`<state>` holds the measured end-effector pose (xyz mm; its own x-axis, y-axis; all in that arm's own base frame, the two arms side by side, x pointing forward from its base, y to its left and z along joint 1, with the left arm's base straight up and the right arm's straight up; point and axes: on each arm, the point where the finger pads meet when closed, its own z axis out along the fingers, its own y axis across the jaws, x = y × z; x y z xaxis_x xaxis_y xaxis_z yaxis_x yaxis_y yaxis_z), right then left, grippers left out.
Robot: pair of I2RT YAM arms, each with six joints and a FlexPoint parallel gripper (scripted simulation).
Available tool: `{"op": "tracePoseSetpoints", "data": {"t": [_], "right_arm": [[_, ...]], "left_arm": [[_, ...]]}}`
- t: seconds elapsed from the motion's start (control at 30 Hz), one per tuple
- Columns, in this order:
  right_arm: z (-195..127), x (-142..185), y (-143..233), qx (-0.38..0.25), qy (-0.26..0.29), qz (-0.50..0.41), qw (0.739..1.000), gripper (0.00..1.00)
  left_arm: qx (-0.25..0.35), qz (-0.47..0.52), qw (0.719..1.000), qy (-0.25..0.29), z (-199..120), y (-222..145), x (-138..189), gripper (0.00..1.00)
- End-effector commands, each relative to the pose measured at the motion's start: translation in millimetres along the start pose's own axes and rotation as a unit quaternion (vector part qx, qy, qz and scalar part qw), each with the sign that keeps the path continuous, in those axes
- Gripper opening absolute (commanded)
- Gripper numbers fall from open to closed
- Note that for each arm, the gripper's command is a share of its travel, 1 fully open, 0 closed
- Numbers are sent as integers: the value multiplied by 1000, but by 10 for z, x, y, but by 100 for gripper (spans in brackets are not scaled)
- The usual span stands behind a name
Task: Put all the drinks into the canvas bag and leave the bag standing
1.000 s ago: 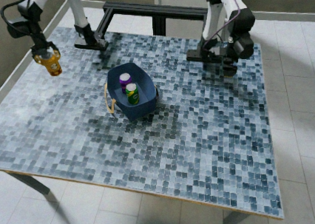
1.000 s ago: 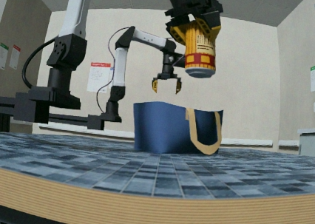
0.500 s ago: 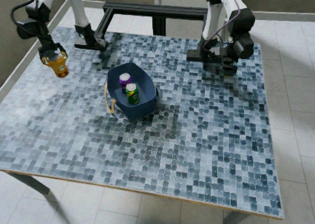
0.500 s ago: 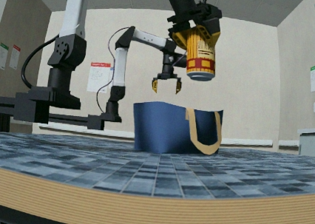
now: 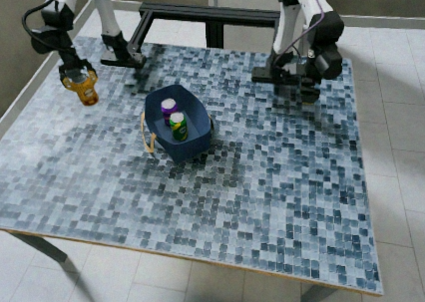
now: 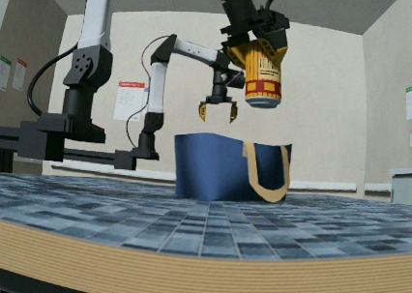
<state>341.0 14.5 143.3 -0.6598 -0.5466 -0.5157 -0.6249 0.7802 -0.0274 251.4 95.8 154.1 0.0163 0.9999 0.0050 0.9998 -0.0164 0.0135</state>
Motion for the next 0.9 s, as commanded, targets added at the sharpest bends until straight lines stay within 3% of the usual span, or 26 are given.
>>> {"op": "tracePoseSetpoints", "data": {"t": [0.0,0.17,0.27,0.37,0.6,0.87], "right_arm": [[-143,-223,-81,27,-45,-15,999,67],[-188,-231,-134,35,-49,-14,998,67],[-53,-172,-7,29,-31,-4,999,67],[-128,-392,11,37,-51,-12,998,67],[-5,-379,145,32,-39,-4,999,67],[16,-643,301,35,-54,-8,998,67]], "left_arm": [[-32,6,999,12,-147,84,10,100],[-32,6,999,12,-147,84,10,100],[-32,6,999,12,-147,84,10,100],[-32,6,999,12,-147,84,10,100],[-32,6,999,12,-147,84,10,100],[-32,6,999,12,-147,84,10,100]]}}
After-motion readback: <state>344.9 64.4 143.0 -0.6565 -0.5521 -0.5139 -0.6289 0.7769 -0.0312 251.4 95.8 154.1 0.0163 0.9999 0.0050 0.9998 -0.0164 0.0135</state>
